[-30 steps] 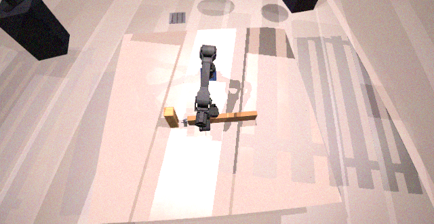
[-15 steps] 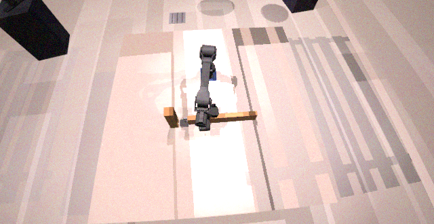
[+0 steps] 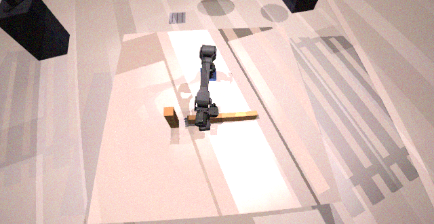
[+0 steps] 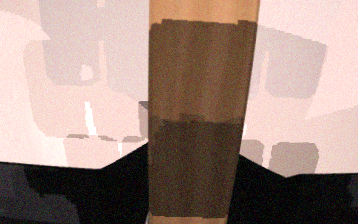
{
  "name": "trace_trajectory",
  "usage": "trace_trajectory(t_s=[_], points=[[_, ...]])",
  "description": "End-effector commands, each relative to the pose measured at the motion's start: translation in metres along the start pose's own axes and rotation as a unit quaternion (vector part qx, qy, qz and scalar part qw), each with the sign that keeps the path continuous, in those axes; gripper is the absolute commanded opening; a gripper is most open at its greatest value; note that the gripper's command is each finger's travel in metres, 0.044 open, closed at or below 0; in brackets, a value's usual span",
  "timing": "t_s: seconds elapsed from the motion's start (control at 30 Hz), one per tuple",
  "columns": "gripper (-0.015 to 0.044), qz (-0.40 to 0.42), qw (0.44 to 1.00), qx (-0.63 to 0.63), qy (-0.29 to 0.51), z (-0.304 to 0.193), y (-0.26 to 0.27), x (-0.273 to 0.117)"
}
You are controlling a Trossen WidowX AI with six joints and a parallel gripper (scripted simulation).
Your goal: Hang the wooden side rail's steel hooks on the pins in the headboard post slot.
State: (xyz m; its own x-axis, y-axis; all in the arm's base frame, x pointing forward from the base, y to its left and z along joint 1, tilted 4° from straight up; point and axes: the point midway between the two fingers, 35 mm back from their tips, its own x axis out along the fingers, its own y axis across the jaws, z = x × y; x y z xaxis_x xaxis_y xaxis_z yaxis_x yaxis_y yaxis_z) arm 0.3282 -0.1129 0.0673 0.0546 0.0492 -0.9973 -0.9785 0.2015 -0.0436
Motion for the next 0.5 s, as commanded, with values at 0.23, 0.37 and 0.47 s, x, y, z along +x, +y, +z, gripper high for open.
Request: trace_trajectory(t_s=[0.23, 0.37, 0.47], points=[[0.0000, -0.005, 1.000, 0.000, 0.000, 0.0002, -0.0018, -0.0057], [0.0000, -0.005, 1.000, 0.000, 0.000, 0.0002, -0.0018, -0.0063], [0.0000, -0.005, 1.000, 0.000, 0.000, 0.0002, -0.0017, -0.0069]])
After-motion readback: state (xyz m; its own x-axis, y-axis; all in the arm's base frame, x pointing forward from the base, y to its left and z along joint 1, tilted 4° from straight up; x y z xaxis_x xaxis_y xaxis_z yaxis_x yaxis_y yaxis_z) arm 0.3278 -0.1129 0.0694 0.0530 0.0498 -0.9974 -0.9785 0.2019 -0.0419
